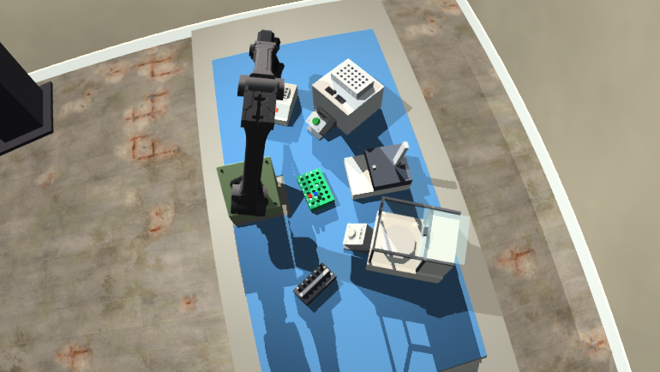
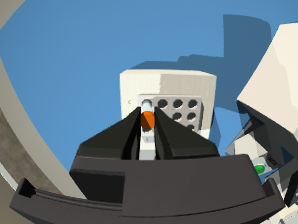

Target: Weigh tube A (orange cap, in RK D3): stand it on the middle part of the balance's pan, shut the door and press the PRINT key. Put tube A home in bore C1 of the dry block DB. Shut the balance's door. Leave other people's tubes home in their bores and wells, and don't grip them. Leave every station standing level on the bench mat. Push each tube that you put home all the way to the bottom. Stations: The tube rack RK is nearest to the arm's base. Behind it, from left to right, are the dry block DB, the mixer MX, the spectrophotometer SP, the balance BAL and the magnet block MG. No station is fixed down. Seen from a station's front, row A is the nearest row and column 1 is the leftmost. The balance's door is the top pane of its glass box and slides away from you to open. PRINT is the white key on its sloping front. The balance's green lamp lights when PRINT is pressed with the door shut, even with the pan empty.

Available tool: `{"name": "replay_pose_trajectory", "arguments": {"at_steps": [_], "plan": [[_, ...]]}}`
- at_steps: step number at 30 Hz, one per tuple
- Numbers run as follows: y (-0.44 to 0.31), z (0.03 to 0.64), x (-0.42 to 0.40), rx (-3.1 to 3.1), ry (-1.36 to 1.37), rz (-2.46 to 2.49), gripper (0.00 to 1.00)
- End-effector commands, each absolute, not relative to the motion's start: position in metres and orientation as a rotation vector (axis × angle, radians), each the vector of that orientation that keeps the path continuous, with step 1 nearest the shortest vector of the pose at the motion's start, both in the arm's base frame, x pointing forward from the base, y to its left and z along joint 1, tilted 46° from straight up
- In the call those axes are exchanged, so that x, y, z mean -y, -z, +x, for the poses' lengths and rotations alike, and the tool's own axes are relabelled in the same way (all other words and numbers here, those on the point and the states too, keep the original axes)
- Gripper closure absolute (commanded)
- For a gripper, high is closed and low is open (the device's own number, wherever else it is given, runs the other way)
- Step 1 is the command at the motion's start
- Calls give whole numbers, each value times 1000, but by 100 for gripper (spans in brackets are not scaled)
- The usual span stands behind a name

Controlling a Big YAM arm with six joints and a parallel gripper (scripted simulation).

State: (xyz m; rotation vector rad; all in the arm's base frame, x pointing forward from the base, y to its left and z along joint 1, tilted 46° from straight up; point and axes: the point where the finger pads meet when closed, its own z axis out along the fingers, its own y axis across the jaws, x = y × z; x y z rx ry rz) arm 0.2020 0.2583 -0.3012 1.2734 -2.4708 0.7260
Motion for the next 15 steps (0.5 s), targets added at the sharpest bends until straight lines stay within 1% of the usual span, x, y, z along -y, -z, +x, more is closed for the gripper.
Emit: {"name": "replay_pose_trajectory", "arguments": {"at_steps": [1,15], "plan": [[307,199,-248,2455,-733,1260,91],[307,200,-249,2456,-732,1260,91]]}}
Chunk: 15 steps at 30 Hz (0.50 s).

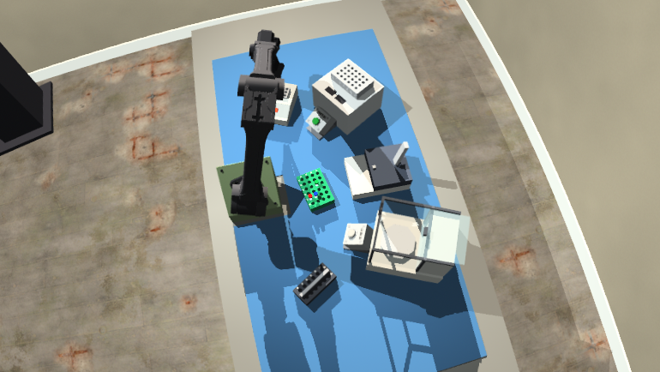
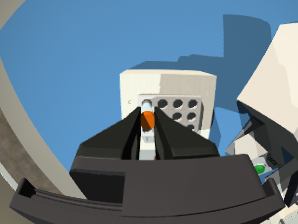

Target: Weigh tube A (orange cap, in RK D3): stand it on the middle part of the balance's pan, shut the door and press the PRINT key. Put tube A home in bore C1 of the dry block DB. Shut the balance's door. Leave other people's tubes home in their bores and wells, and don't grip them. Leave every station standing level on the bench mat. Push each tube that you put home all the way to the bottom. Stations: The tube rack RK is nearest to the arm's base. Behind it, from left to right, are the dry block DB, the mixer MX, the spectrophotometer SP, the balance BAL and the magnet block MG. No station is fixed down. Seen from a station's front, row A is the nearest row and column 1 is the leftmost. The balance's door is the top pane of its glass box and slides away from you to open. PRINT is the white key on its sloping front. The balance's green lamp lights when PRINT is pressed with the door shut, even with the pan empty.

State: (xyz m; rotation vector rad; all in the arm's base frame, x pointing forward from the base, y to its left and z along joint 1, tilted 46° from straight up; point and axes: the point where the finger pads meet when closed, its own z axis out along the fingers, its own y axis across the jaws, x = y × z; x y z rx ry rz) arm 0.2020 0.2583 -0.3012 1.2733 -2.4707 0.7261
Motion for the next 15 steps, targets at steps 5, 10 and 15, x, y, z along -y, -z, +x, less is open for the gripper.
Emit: {"name": "replay_pose_trajectory", "arguments": {"at_steps": [5,10,15], "plan": [[308,201,-250,2458,-731,1260,91],[308,202,-250,2459,-730,1260,91],[308,203,-251,2460,-729,1260,91]]}}
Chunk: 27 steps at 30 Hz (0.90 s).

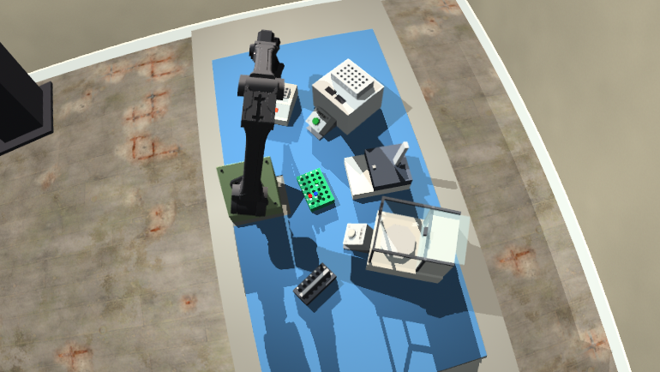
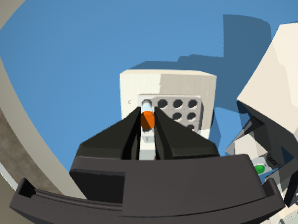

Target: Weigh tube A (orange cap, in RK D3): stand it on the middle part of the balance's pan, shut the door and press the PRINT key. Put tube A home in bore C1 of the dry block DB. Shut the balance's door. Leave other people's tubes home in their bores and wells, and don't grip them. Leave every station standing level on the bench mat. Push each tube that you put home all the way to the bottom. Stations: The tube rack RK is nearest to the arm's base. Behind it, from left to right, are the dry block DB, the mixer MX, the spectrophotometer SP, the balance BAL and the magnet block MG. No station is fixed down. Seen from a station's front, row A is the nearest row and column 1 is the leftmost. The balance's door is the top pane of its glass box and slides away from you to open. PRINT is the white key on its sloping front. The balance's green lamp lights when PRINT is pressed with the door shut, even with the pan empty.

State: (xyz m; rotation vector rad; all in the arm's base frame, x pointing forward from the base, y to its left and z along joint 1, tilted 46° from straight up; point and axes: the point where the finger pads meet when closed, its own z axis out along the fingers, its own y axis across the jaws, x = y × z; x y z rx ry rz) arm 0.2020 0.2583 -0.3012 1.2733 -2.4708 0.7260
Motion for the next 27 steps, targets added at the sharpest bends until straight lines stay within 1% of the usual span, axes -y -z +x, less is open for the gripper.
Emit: {"name": "replay_pose_trajectory", "arguments": {"at_steps": [1,6,27], "plan": [[298,215,-280,2505,-705,1277,91],[310,213,-271,2504,-704,1273,91],[310,209,-266,2487,-714,1273,91]]}}
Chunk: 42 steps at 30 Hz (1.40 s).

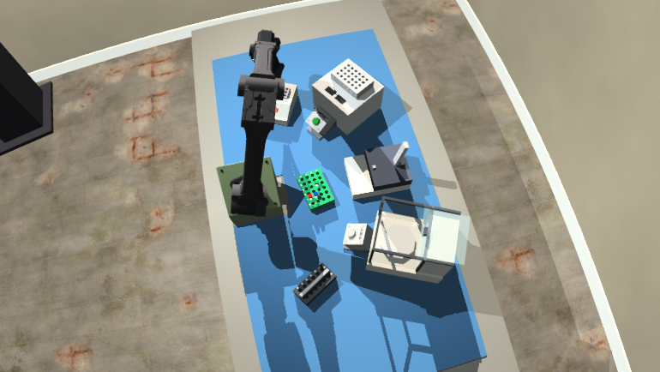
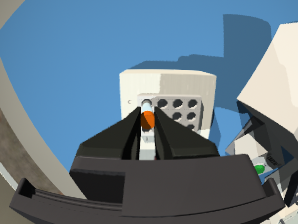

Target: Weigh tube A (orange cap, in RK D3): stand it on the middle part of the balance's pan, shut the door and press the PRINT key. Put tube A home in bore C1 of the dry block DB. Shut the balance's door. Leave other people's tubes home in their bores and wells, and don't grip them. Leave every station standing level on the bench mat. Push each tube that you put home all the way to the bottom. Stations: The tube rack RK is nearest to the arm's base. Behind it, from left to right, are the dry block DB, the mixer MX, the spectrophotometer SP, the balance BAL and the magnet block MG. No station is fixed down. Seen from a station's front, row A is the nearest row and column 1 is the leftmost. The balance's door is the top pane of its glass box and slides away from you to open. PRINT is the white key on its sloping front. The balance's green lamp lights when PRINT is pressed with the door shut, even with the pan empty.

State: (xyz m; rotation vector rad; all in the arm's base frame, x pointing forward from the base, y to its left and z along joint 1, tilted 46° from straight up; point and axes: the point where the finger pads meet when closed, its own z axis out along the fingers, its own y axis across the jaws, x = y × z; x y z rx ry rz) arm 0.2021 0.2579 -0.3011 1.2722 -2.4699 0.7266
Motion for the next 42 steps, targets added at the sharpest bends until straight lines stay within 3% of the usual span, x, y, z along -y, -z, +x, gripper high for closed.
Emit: {"name": "replay_pose_trajectory", "arguments": {"at_steps": [1,42], "plan": [[310,209,-266,2486,-714,1272,91],[312,209,-281,2499,-711,1289,91]]}}
